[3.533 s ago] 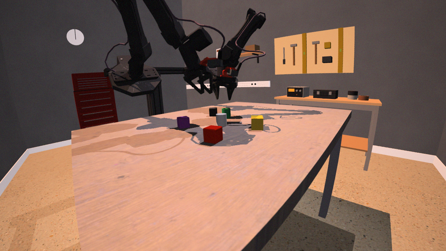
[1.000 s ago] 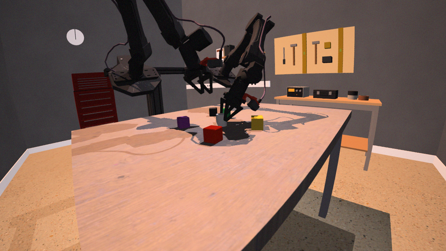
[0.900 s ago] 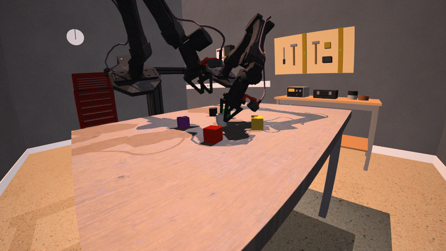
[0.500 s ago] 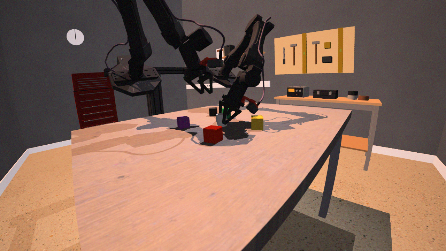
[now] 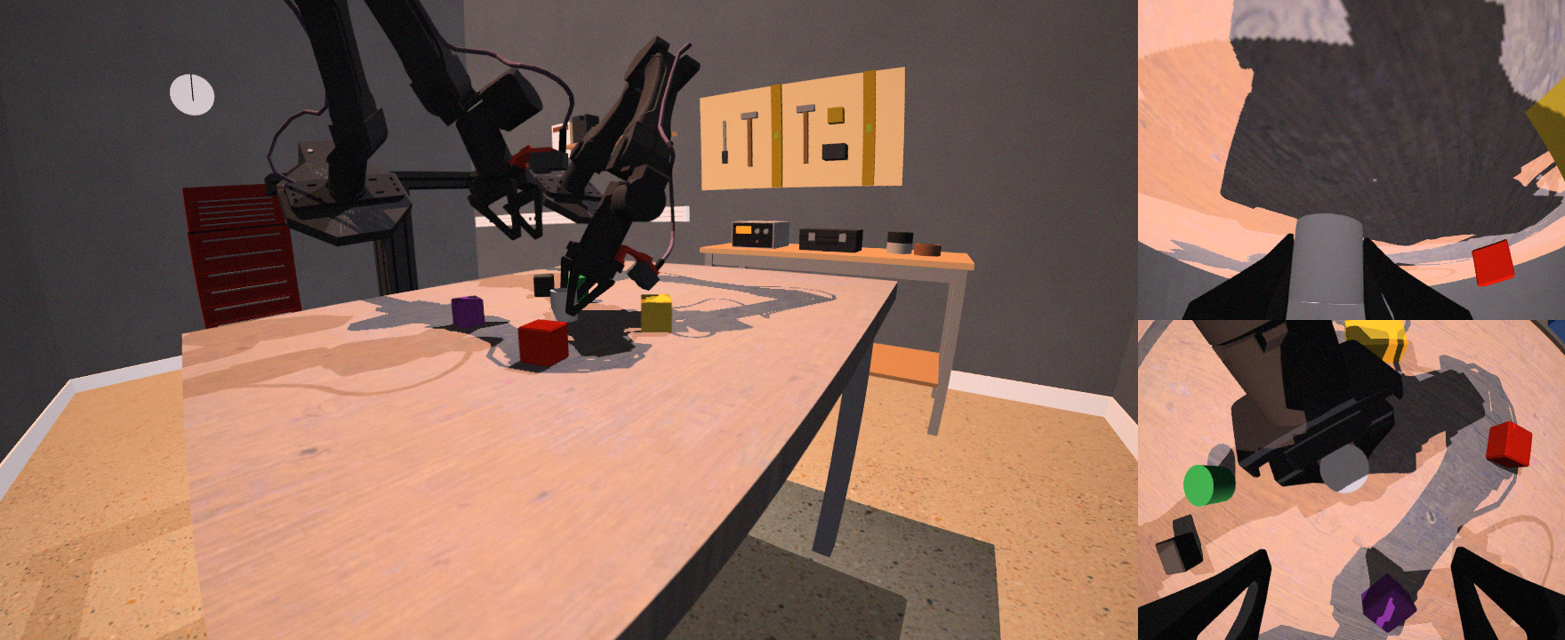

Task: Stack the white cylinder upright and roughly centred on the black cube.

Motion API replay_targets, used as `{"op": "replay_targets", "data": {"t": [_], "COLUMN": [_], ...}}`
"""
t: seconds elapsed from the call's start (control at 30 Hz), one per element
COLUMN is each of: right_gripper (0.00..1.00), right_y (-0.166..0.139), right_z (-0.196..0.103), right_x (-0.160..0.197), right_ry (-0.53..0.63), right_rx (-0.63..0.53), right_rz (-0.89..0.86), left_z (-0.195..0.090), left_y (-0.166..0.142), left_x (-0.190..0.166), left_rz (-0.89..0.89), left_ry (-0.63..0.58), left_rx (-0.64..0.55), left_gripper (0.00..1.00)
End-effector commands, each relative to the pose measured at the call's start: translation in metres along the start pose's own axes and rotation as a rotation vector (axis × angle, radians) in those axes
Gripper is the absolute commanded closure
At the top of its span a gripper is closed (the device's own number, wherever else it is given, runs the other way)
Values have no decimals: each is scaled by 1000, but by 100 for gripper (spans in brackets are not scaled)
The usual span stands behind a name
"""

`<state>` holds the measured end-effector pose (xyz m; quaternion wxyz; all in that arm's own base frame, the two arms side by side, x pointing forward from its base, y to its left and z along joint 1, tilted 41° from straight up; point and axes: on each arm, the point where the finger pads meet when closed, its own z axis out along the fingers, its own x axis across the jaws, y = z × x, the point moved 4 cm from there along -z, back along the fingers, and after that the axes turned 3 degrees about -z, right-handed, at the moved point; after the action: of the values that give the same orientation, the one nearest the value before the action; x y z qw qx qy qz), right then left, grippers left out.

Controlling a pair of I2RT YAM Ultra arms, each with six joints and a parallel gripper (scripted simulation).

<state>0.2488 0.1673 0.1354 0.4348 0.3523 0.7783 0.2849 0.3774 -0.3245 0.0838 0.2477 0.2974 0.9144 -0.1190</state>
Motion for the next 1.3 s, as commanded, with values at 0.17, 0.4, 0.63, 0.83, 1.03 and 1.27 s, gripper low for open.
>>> {"op": "replay_targets", "data": {"t": [0.17, 0.4, 0.63, 0.83, 1.03, 1.27], "right_gripper": [0, 0, 0, 0, 0, 0], "right_y": [15, 9, 8, 30, 28, 24], "right_z": [-1, 0, -2, 1, -9, -26], "right_x": [-3, -8, -21, -85, -153, -197], "right_ry": [-4, -33, -42, -33, -128, -207], "right_rx": [-34, -5, -15, -161, -257, -327], "right_rz": [22, 0, 46, 290, 417, 468], "left_z": [-9, -9, -9, -9, -9, -9], "left_y": [-8, -7, -7, -7, -7, -7], "left_x": [-3, -1, -1, -1, -1, -1], "left_rz": [20, 19, 19, 19, 19, 19], "left_ry": [-23, -17, -17, -17, -17, -17], "left_rx": [14, 12, 11, 11, 11, 11], "left_gripper": [87, 66, 66, 66, 66, 66]}}
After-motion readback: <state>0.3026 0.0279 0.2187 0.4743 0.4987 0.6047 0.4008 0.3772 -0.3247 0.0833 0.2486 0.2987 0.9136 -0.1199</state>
